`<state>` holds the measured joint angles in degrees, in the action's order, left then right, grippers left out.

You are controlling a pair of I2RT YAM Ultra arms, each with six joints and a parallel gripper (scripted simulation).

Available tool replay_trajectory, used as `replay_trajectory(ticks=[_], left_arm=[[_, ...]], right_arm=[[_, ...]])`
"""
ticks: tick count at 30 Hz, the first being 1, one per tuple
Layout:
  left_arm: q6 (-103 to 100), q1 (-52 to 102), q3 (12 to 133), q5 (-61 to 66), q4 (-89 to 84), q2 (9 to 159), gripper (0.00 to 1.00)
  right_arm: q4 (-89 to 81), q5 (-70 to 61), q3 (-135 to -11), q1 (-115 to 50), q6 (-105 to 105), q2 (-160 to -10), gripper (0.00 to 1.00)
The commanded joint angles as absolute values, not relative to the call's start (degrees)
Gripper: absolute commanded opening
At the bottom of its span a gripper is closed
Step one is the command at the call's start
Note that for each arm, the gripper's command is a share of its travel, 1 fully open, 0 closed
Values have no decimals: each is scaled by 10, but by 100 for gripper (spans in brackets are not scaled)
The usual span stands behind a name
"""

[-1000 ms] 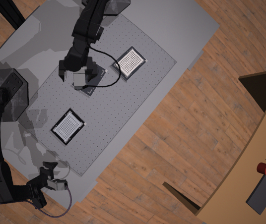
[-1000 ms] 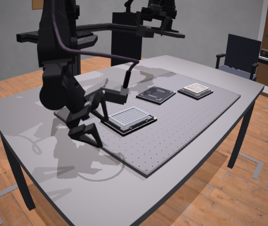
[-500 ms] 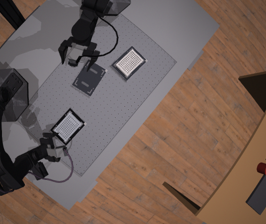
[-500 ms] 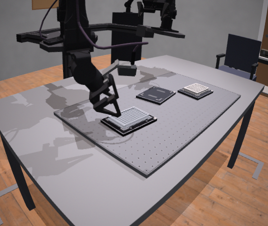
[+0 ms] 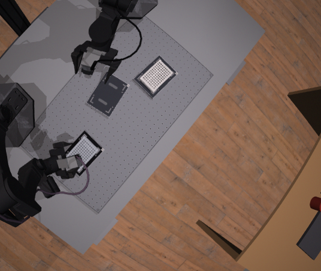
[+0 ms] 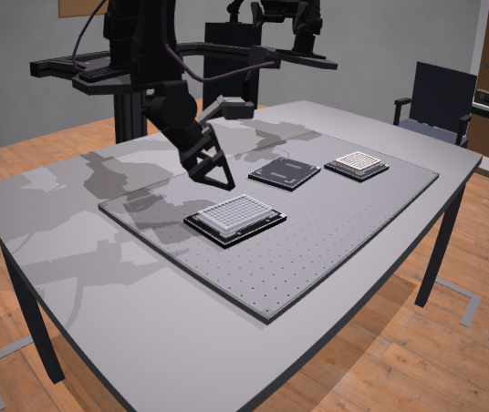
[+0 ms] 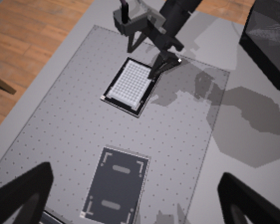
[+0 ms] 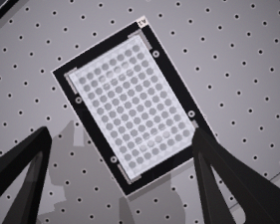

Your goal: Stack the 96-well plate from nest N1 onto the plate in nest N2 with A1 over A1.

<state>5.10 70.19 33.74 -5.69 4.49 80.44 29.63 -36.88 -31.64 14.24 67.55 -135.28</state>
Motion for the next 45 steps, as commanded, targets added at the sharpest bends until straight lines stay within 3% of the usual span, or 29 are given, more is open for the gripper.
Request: replay_trajectory(ticks=[1, 28, 45], left_arm=[[56, 709, 337, -54, 58, 786, 100], [56, 705, 340, -56, 57, 791, 100], [56, 705, 340, -56, 57, 791, 100]], right_arm=[[345, -379, -295, 132, 660, -1363, 100], [339, -369, -291, 130, 663, -1365, 100], [50, -31, -409, -46, 762, -1296, 100]])
